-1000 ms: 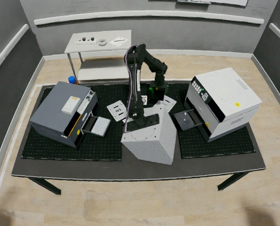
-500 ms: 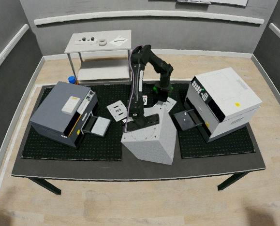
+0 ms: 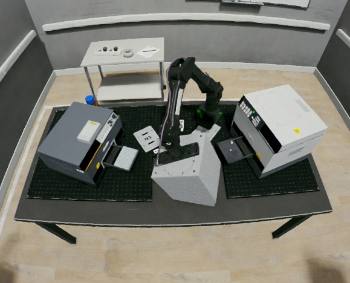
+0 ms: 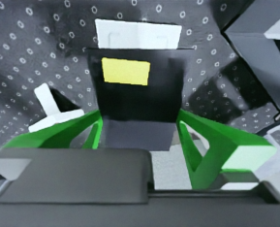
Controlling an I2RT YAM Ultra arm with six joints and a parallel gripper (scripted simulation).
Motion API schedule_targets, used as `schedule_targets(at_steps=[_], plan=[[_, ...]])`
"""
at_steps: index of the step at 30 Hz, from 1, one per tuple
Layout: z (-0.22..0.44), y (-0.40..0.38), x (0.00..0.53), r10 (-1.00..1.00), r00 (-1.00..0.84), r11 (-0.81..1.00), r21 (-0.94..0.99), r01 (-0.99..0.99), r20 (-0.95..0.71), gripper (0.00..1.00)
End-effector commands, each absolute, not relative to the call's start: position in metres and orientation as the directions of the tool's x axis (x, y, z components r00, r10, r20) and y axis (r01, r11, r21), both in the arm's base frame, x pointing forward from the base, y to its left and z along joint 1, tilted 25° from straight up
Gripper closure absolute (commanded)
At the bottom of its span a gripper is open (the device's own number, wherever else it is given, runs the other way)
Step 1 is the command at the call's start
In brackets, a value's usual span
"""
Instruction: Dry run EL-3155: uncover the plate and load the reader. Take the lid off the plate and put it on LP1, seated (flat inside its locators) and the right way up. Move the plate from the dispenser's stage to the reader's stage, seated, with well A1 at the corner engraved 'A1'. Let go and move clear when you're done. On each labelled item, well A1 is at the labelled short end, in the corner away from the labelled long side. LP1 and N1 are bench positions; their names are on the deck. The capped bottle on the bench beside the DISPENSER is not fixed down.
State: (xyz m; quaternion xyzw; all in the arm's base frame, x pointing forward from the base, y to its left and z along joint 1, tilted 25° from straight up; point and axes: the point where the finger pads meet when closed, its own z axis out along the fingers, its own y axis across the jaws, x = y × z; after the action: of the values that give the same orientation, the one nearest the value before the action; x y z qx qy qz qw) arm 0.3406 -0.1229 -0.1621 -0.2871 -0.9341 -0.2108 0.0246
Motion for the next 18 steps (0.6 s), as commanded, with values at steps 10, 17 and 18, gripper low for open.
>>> schedule_targets(at_steps=[10, 17, 18], plan=[[-0.1518, -0.1367, 0.3587, 0.629, -0.763, 0.671, 0.389, 0.631, 0.153, 0.15], [-0.1521, -0.1361, 0.3573, 0.621, -0.768, 0.677, 0.388, 0.626, 0.155, 0.15], [-0.1521, -0.1359, 0.3573, 0.618, -0.771, 0.679, 0.388, 0.623, 0.154, 0.15]])
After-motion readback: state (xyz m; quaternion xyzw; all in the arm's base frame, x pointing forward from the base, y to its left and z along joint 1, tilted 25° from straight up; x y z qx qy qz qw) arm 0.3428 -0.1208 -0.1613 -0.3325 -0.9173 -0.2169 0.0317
